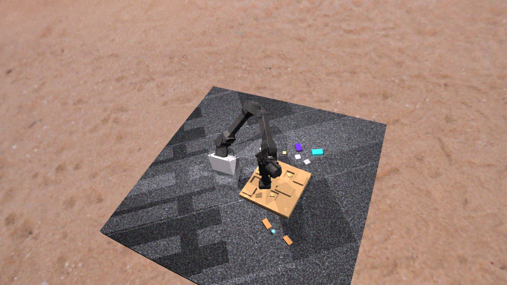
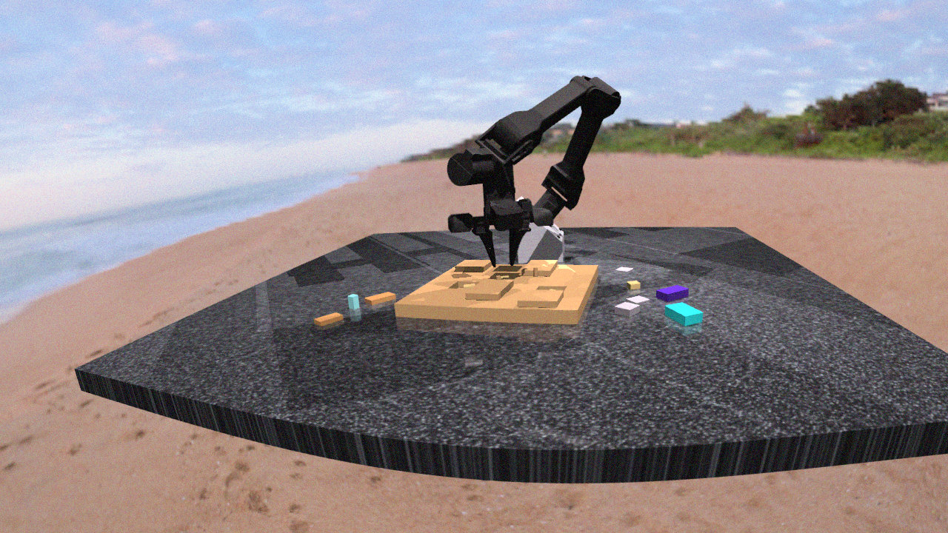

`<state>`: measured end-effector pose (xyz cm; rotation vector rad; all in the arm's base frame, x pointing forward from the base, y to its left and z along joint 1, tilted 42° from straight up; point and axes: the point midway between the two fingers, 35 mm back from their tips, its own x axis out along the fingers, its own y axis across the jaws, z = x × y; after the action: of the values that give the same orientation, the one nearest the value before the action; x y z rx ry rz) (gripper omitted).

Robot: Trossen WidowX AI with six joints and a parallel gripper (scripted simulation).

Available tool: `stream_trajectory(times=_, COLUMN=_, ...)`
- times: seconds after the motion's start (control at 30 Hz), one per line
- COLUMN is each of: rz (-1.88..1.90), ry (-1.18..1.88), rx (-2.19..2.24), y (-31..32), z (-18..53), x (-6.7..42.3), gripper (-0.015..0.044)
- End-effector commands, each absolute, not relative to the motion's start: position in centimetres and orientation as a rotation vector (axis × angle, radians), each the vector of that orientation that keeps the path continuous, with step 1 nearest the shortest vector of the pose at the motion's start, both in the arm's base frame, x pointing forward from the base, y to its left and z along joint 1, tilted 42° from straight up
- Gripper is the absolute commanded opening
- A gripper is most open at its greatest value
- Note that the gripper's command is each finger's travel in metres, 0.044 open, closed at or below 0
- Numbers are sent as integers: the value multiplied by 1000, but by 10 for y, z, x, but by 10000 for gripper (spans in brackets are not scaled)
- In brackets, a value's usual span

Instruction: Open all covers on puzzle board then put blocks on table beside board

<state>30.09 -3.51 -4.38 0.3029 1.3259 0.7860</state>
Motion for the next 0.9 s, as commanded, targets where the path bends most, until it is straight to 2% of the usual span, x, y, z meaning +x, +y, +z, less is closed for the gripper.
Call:
stream_trajectory(times=0.0, rz=785, ry=1330, rx=314, y=-32, z=-47, x=299, gripper=144)
stream_trajectory(times=0.87, rz=786, ry=1330, rx=315, y=-21, z=-59, x=300, gripper=144)
